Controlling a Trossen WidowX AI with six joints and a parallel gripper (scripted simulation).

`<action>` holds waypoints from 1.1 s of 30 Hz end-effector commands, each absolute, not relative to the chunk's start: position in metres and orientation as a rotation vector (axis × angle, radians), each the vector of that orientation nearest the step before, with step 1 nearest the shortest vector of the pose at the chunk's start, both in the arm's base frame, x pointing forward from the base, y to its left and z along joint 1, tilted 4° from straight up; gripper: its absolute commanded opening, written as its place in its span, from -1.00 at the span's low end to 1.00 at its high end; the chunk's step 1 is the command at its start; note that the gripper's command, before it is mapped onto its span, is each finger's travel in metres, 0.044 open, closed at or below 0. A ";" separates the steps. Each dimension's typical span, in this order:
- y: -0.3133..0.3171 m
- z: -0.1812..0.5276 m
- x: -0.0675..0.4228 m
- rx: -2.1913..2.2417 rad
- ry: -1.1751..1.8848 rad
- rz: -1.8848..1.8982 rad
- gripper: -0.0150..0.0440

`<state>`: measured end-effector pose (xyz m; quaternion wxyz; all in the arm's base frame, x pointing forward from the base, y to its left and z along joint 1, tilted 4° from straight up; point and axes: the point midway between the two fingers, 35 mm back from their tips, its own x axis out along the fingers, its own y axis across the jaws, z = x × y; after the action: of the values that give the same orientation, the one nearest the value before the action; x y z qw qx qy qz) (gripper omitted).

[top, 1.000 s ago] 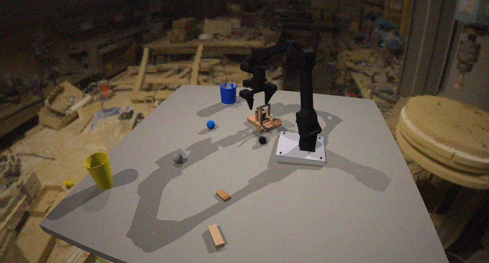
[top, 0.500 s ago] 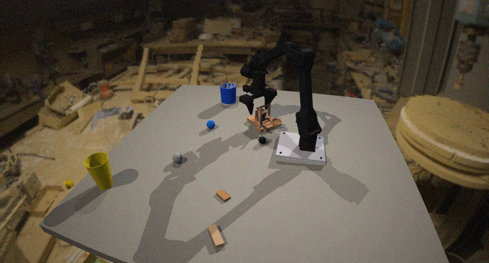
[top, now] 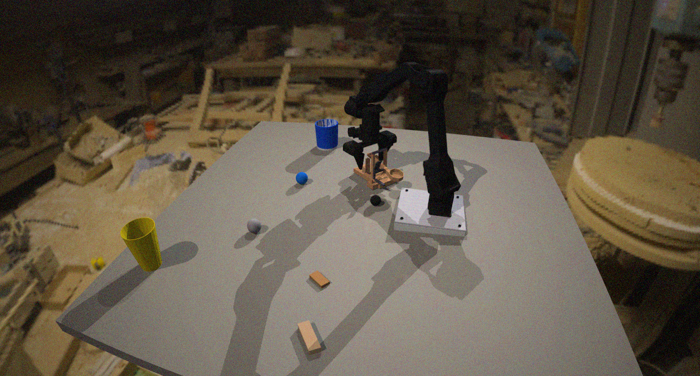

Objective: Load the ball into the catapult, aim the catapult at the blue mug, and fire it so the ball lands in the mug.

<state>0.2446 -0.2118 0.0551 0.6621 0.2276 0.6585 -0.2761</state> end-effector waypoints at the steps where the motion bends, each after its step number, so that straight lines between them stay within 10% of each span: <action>1: -0.212 0.056 0.245 0.514 1.487 -0.625 0.64; 18: -0.210 0.095 0.247 0.514 1.486 -0.624 -0.47; 33: -0.211 0.090 0.247 0.514 1.488 -0.621 -0.49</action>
<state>0.2466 -0.2100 0.0922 0.6599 0.2276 0.6615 -0.2741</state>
